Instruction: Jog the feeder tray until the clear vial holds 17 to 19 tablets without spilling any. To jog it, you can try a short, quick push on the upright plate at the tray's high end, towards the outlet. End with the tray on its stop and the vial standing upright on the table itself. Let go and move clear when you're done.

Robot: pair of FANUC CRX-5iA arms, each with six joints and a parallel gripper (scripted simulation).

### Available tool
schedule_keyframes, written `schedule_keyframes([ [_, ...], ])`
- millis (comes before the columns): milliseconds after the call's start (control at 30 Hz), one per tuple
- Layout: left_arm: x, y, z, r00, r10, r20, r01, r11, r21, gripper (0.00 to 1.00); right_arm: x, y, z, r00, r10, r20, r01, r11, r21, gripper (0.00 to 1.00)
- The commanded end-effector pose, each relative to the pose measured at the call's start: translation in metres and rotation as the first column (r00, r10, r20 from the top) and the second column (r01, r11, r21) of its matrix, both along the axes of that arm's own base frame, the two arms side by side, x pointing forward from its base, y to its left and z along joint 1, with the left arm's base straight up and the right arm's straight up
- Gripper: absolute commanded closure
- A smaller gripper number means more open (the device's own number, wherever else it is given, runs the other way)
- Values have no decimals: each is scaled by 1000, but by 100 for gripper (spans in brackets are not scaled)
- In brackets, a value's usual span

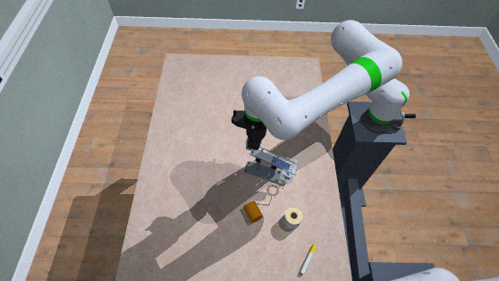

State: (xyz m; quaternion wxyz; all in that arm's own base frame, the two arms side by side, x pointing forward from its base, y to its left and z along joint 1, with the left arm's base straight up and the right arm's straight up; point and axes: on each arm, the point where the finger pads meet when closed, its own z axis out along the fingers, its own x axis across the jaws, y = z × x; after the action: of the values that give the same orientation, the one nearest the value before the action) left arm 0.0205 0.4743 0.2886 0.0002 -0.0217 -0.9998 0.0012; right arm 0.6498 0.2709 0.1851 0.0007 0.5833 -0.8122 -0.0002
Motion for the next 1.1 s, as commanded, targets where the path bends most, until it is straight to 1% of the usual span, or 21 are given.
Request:
schedule_keyframes([
  [0,0,0,1,1000,0,0,0,1000,2,0,-2,1,1,1000,0,3,0,1000,1,100],
  [300,0,0,1,1000,0,0,0,1000,2,0,-1,1,1,1000,0,3,0,1000,1,100],
  [400,0,0,1,1000,0,0,0,1000,2,0,22,-7,8,1000,0,3,0,1000,1,100],
  [467,0,0,1,1000,0,0,0,1000,2,0,27,-9,10,1000,0,3,0,1000,1,100],
  [1067,0,0,1,1000,0,0,0,1000,2,0,27,-9,10,1000,0,3,0,1000,1,100],
])
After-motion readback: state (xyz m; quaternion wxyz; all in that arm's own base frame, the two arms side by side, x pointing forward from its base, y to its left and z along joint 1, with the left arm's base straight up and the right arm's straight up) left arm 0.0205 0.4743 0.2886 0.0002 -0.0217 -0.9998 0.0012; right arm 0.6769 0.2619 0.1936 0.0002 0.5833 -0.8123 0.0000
